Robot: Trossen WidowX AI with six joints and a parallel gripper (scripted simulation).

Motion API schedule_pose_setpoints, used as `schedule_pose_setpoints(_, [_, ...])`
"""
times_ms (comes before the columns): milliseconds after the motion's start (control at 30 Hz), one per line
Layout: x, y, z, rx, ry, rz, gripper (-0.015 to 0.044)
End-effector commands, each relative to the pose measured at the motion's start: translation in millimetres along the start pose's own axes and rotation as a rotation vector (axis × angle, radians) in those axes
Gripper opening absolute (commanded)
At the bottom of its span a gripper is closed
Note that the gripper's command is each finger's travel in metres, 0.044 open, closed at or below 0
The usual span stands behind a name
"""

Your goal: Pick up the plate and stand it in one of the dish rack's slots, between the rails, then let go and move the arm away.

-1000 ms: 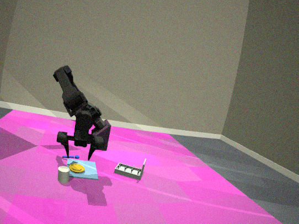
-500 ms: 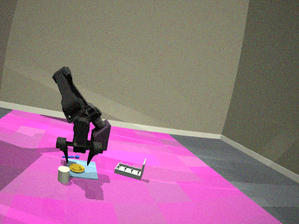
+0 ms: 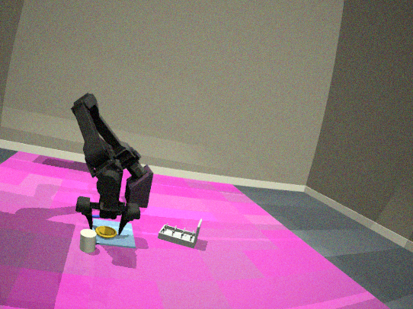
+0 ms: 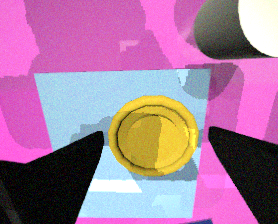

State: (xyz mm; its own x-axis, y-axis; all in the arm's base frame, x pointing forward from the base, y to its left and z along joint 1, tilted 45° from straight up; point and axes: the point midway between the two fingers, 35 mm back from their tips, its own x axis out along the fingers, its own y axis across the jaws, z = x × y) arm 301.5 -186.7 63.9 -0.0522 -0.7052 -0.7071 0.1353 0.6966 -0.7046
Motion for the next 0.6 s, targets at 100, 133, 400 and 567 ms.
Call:
schedule_pose_setpoints(100, [6.4, 1.9, -1.9, -0.009, 0.005, 0.004, 0.0380])
schedule_pose_setpoints(133, [6.4, 1.9, -1.9, -0.009, 0.005, 0.004, 0.0373])
schedule_pose_setpoints(400, [6.4, 1.9, -1.9, -0.009, 0.005, 0.004, 0.0348])
schedule_pose_setpoints(567, [6.4, 1.9, -1.9, -0.009, 0.005, 0.004, 0.0314])
